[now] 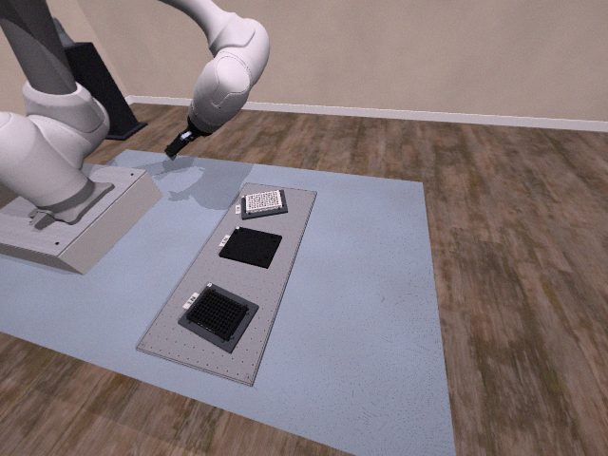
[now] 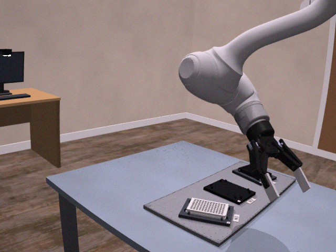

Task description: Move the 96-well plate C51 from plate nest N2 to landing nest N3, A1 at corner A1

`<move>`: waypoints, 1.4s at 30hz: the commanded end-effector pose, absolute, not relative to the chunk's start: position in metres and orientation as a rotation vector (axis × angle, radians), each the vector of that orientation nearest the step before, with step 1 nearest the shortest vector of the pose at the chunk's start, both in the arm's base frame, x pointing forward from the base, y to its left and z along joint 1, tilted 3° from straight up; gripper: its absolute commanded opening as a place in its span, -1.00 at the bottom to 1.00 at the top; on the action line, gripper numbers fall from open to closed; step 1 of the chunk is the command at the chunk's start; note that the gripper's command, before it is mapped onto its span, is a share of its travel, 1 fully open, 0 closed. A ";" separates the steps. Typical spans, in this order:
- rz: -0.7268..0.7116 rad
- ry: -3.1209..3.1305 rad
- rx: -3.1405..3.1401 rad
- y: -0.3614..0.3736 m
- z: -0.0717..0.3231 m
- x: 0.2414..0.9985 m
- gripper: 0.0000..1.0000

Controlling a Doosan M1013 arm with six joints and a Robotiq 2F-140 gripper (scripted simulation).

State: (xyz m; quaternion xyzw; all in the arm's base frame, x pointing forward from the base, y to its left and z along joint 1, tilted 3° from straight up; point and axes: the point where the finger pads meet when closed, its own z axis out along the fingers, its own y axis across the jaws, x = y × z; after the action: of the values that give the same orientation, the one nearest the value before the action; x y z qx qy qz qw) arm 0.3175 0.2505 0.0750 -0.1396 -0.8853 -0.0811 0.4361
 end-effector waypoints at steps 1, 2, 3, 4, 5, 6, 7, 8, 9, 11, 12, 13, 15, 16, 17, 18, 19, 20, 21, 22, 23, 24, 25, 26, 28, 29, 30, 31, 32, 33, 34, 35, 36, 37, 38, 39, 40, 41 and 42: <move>-0.202 -2.203 -0.347 0.251 0.075 0.318 1.00; -0.202 -2.203 -0.347 0.251 0.075 0.318 1.00; -0.202 -2.203 -0.347 0.251 0.075 0.318 1.00; -0.202 -2.203 -0.347 0.251 0.075 0.318 1.00; -0.202 -2.203 -0.347 0.251 0.075 0.318 1.00; -0.202 -2.203 -0.347 0.251 0.075 0.318 1.00; -0.202 -2.203 -0.347 0.251 0.075 0.318 1.00; -0.202 -2.203 -0.347 0.251 0.075 0.318 1.00; -0.202 -2.203 -0.347 0.251 0.075 0.318 1.00; -0.202 -2.203 -0.347 0.251 0.075 0.318 1.00; -0.202 -2.203 -0.347 0.251 0.075 0.318 1.00; -0.202 -2.203 -0.347 0.251 0.075 0.318 1.00; -0.202 -2.203 -0.347 0.251 0.075 0.318 1.00; -0.202 -2.203 -0.347 0.251 0.075 0.318 1.00; -0.202 -2.203 -0.347 0.251 0.075 0.318 1.00; -0.202 -2.203 -0.348 0.251 0.075 0.318 1.00; -0.202 -2.203 -0.350 0.250 0.075 0.318 1.00; -0.202 -2.203 -0.357 0.250 0.075 0.318 1.00; -0.201 -2.203 -0.370 0.250 0.074 0.319 1.00; -0.201 -2.202 -0.390 0.250 0.074 0.321 1.00; -0.200 -2.201 -0.419 0.249 0.073 0.323 1.00; -0.199 -2.199 -0.458 0.248 0.072 0.327 1.00; -0.197 -2.196 -0.507 0.247 0.070 0.331 1.00; -0.195 -2.192 -0.566 0.246 0.068 0.336 1.00; -0.189 -2.178 -0.716 0.243 0.063 0.348 1.00; -0.185 -2.168 -0.805 0.242 0.060 0.356 1.00; -0.185 -2.168 -0.805 0.242 0.060 0.356 1.00; -0.181 -2.152 -0.906 0.240 0.057 0.365 1.00; -0.181 -2.152 -0.906 0.240 0.057 0.365 1.00; -0.181 -2.152 -0.906 0.240 0.057 0.365 1.00; -0.181 -2.152 -0.906 0.240 0.057 0.365 1.00; -0.175 -2.132 -1.013 0.238 0.053 0.374 1.00; -0.169 -2.107 -1.128 0.235 0.049 0.384 1.00; -0.169 -2.107 -1.128 0.235 0.049 0.384 1.00; -0.162 -2.075 -1.250 0.233 0.045 0.394 1.00; -0.162 -2.075 -1.250 0.233 0.045 0.394 1.00; -0.154 -2.038 -1.373 0.231 0.040 0.405 1.00; -0.154 -2.038 -1.373 0.231 0.040 0.405 1.00; -0.154 -2.038 -1.373 0.231 0.040 0.405 1.00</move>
State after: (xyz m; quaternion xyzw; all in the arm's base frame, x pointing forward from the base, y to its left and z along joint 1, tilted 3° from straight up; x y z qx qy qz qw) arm 0.3921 0.2328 0.0466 -0.4684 -0.8047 -0.0683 0.3583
